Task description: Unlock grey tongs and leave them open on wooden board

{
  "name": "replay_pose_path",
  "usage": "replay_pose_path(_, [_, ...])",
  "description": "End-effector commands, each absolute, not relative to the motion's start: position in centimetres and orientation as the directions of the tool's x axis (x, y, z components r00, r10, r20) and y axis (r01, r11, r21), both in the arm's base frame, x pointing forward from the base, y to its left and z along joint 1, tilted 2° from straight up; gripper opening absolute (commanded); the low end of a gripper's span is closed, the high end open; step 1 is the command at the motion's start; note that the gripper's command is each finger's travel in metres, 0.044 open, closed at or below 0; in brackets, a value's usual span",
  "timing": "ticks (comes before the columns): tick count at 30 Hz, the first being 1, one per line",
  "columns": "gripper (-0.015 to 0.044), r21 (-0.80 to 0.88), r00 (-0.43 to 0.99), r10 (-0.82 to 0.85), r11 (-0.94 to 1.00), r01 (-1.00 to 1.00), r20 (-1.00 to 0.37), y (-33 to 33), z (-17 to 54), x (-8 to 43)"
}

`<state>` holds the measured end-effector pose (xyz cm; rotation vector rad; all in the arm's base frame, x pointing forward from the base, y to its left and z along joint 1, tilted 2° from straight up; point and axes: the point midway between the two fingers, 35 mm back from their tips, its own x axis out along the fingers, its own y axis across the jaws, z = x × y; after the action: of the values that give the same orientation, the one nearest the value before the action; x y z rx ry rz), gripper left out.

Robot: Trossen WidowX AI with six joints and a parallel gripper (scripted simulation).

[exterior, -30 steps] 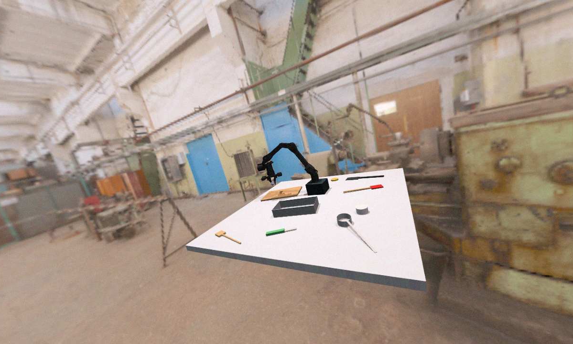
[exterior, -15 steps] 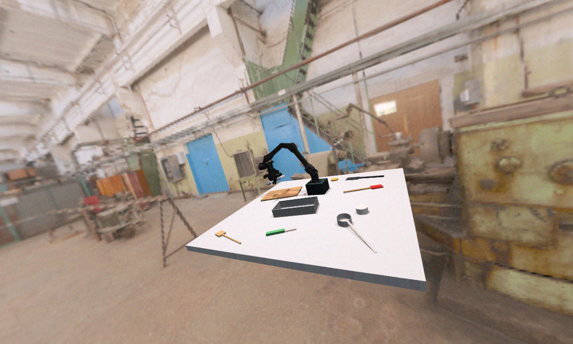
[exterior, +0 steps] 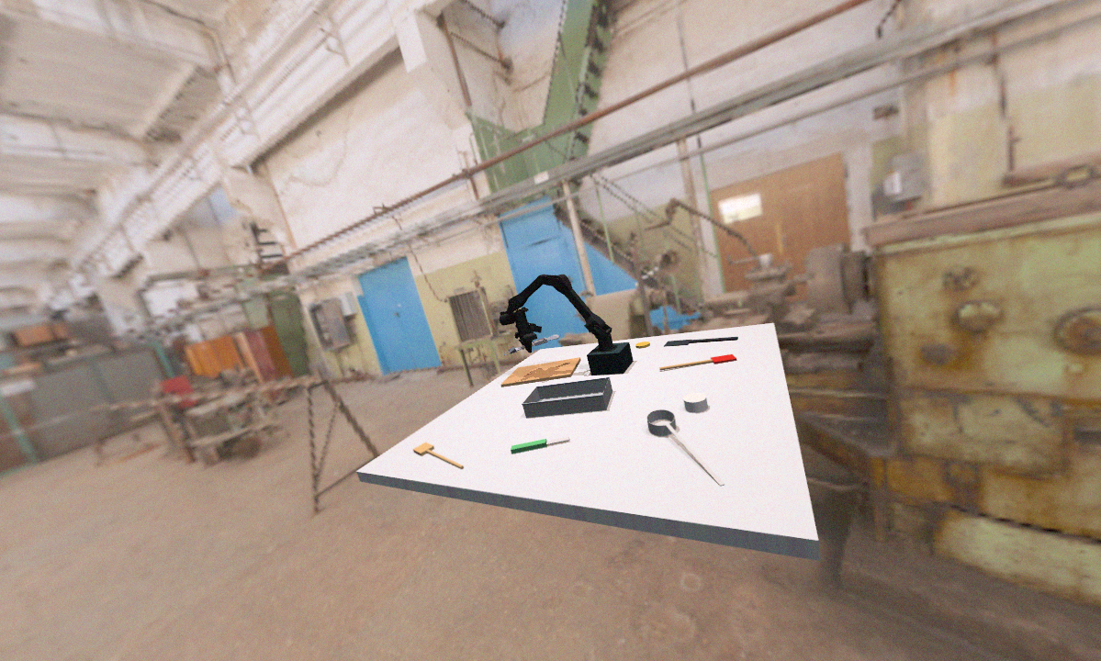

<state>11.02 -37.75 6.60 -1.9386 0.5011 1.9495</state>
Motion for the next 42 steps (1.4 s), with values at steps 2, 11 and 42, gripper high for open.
replay_pose_path(2, [-0.015,0.013,-0.01,-0.009,-0.812,-0.583,-1.0,-38.2,6.7,10.4])
replay_pose_path(11, [-0.015,0.013,-0.01,-0.009,-0.812,-0.583,-1.0,-38.2,6.7,10.4])
replay_pose_path(42, [-0.015,-0.072,0.532,-0.397,-0.749,-0.659,-0.748,-39.9,9.4,9.5])
